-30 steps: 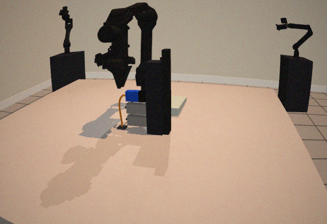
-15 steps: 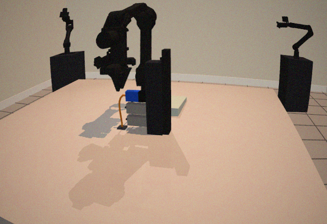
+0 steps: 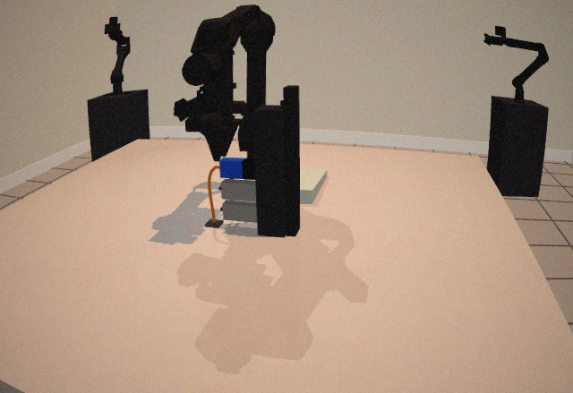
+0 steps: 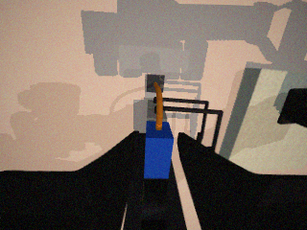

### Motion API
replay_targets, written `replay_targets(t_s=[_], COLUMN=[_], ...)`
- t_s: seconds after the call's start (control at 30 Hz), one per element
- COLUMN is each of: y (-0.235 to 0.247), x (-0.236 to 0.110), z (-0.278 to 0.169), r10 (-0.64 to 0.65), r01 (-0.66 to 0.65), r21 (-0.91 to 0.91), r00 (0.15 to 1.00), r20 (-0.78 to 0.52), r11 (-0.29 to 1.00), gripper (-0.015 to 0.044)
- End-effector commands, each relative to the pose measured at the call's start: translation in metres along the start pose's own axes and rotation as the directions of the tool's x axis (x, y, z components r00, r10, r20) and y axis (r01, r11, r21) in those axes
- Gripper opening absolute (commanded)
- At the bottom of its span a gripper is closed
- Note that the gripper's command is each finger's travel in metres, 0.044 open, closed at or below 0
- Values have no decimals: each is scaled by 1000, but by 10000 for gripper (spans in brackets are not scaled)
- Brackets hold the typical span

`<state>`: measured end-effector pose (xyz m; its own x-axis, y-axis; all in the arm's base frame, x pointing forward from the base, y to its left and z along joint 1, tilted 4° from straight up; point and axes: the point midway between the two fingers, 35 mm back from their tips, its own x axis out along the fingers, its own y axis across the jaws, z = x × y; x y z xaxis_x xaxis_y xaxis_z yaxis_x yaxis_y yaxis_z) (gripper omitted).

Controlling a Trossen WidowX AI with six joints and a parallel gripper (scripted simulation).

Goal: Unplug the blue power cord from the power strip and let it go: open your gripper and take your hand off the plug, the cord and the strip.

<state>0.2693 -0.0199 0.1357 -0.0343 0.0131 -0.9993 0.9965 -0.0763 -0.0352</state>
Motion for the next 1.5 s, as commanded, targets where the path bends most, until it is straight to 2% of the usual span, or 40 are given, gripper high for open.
replay_targets(t_s=[0.0, 0.73, 0.87, 1.13, 1.47], y=[-1, -1, -1, -1, 1], x=[0, 12, 10, 10, 10], z=[-7, -15, -14, -14, -2], r10=[-3, -3, 0, 0, 0], r01=[3, 3, 0, 0, 0], r21=[3, 3, -1, -1, 0], r00=[1000, 1000, 1000, 1000, 1000], r20=[-1, -2, 2, 2, 3], r11=[1000, 1000, 1000, 1000, 1000], gripper=[160, 160, 55, 2, 0])
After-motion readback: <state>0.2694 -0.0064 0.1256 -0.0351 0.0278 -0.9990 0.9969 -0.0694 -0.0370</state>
